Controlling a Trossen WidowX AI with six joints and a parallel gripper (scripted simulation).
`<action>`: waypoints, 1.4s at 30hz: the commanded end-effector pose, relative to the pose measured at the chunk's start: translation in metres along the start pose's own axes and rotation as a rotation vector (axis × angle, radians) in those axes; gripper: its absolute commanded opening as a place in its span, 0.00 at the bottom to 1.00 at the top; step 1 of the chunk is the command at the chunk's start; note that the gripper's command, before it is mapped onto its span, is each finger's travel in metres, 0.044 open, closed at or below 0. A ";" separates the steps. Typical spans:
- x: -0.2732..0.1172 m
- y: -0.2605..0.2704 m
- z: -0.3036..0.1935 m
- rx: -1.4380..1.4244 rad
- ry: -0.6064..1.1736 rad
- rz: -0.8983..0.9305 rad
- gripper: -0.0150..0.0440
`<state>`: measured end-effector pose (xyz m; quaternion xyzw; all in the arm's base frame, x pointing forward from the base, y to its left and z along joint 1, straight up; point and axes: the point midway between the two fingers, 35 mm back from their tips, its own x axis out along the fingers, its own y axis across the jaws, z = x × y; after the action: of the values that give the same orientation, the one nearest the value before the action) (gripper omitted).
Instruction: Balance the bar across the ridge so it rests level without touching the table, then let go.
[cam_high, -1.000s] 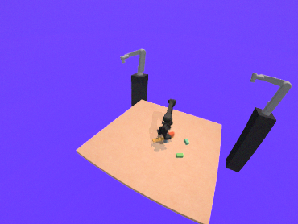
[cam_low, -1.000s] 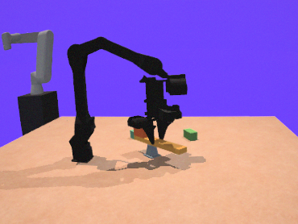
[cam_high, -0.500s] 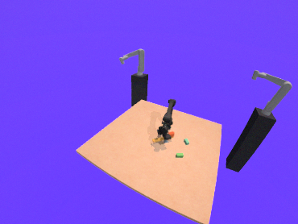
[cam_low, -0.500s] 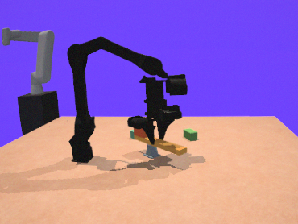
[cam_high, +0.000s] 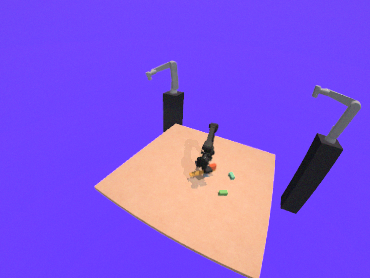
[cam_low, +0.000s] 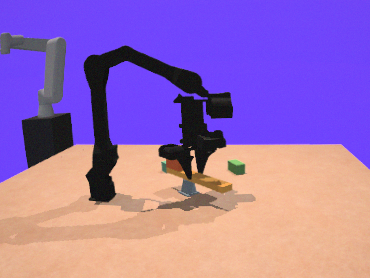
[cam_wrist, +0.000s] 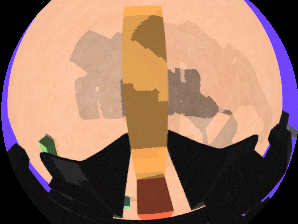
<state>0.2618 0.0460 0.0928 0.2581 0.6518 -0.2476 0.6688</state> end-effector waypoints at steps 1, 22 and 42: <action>0.000 0.000 0.000 0.000 0.000 0.000 0.25; 0.000 0.000 0.000 0.000 0.000 0.000 0.25; 0.000 0.000 0.000 0.000 0.000 0.000 0.54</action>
<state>0.2618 0.0460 0.0929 0.2582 0.6516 -0.2474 0.6690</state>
